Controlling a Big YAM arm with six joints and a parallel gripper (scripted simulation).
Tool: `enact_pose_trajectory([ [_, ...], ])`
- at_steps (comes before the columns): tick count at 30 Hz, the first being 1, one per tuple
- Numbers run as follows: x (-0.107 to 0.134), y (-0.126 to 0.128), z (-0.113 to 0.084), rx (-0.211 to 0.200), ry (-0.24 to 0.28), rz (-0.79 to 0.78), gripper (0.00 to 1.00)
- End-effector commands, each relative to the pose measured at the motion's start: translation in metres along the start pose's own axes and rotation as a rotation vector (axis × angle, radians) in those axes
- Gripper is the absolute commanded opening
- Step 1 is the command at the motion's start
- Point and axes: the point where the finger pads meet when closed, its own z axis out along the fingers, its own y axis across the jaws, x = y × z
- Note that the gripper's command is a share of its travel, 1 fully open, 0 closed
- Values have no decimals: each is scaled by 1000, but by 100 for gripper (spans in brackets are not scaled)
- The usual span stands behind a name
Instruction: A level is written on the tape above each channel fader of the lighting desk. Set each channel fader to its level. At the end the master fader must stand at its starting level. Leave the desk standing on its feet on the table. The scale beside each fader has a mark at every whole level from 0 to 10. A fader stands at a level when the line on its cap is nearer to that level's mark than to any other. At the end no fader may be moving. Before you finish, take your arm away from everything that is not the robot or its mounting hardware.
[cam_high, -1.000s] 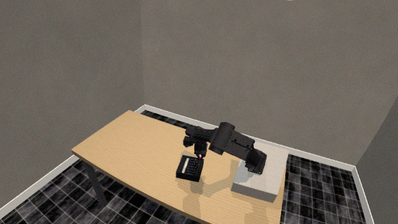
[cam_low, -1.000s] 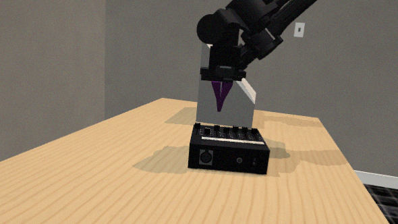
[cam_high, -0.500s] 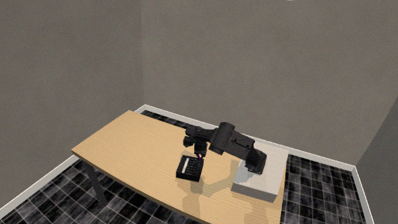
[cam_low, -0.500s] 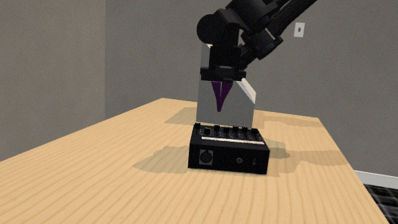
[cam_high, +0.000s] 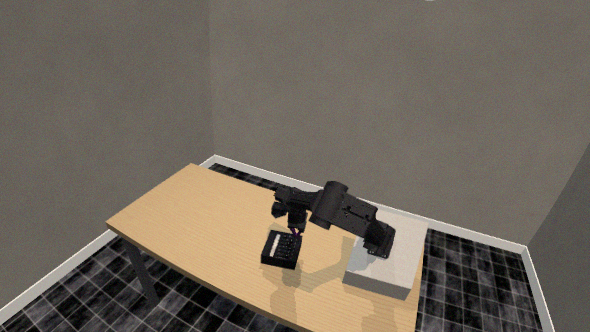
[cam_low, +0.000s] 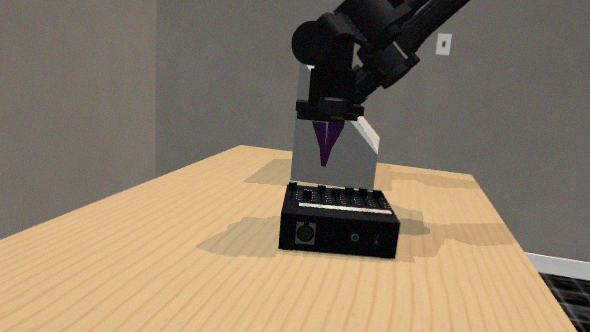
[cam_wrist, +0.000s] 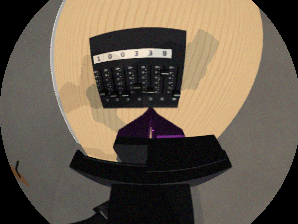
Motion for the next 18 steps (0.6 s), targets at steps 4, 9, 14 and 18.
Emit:
enact_pose_trajectory([
  [4, -1, 1, 10, -4, 9, -4, 0],
  [9, 1, 1, 14, -5, 11, -2, 0],
  [14, 0, 1, 17, -5, 10, -3, 0],
  [18, -2, 1, 20, -4, 7, -6, 0],
])
